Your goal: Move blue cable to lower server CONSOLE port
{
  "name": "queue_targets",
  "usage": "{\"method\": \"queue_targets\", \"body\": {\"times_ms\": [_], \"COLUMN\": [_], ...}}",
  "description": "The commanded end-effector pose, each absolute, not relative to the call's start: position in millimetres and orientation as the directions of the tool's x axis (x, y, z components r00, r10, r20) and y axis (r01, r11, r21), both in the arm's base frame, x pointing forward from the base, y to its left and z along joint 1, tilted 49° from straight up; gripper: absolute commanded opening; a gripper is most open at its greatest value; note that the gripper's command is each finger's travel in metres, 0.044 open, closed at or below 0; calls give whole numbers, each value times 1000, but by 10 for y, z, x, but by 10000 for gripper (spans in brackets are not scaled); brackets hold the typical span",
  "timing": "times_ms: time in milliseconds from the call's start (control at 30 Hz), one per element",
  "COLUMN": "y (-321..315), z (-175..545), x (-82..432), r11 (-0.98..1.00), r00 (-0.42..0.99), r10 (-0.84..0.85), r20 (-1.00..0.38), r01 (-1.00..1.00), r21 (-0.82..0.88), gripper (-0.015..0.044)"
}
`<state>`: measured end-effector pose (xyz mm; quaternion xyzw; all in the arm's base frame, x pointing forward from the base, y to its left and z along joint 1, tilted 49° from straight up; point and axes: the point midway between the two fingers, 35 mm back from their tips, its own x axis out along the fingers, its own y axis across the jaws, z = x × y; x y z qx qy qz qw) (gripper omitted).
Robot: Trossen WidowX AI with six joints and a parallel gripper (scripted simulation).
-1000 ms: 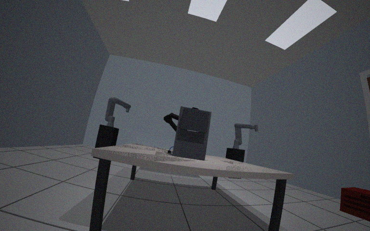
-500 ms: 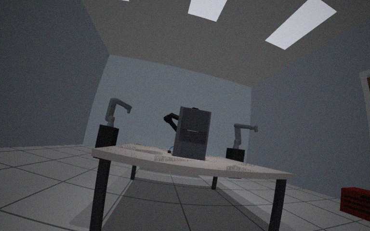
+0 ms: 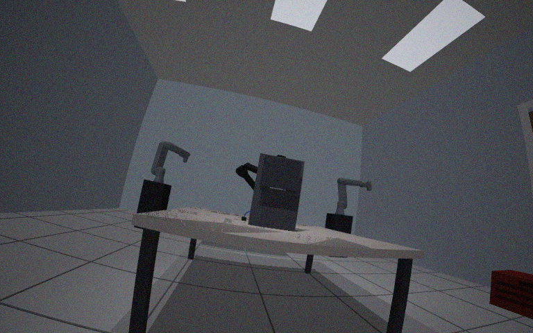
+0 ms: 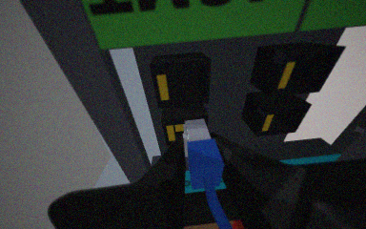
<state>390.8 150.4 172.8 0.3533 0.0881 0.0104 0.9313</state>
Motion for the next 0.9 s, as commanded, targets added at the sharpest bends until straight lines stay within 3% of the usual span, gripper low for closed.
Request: {"method": "queue_targets", "body": {"times_ms": [0,867], "y": [1508,1518], "z": [1723,1722], "x": [3872,3693], "r11": [753,753], "r00": [984,984], "r10": [82,82], "r20": [-156,-158], "r01": [42,43], "r21": [657,657], "gripper": [0,0]}}
